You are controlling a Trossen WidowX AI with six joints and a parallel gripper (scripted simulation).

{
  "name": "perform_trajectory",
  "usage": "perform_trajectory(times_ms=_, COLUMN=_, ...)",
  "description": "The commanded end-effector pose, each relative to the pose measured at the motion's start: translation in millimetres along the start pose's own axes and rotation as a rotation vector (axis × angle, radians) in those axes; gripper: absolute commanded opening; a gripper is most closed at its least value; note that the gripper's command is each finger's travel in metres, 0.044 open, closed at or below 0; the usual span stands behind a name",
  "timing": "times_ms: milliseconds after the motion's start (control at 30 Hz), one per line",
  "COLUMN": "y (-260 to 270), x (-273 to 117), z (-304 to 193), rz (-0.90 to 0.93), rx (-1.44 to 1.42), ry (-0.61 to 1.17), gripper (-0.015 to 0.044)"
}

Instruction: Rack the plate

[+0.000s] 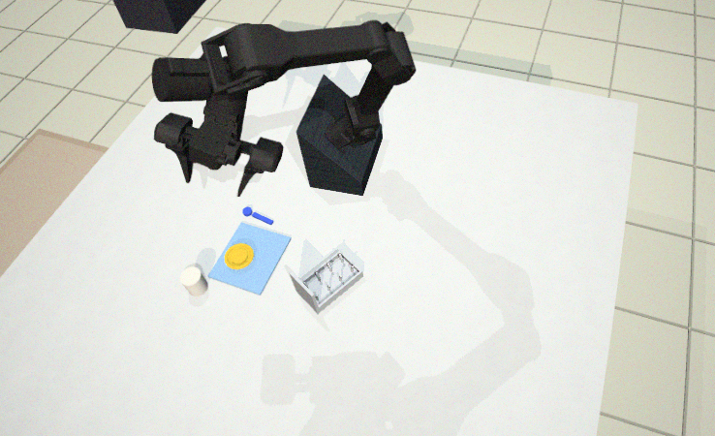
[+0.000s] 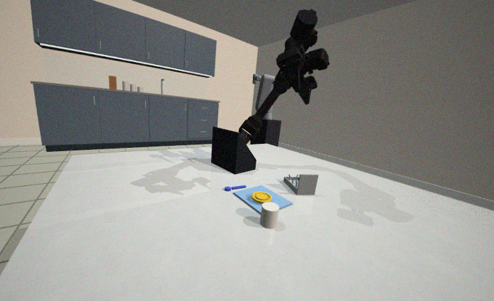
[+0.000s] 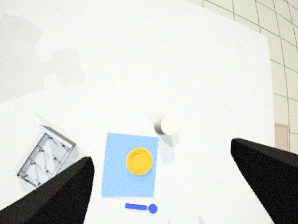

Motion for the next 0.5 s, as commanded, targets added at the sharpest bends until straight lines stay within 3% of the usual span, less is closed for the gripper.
perform_trajectory(times_ms=0, y=-8, x=31, z=-16, rz=0.076, rx=0.073, ry=0.076, gripper=0.0400)
perform_trajectory(times_ms=467, y=-14, x=134, z=-84, rz=0.348, rx=0.296, ry=0.363, gripper=0.0400)
Point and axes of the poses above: the point midway between the two fingers, 35 mm back from their tips, its own x axis out along the fingers, its own y axis across the jaws, z = x × y, the point moved 5 cm from there along -x, back along the fingers, and after that the axes turned 15 degrees about -x, right-handed, at the moved point
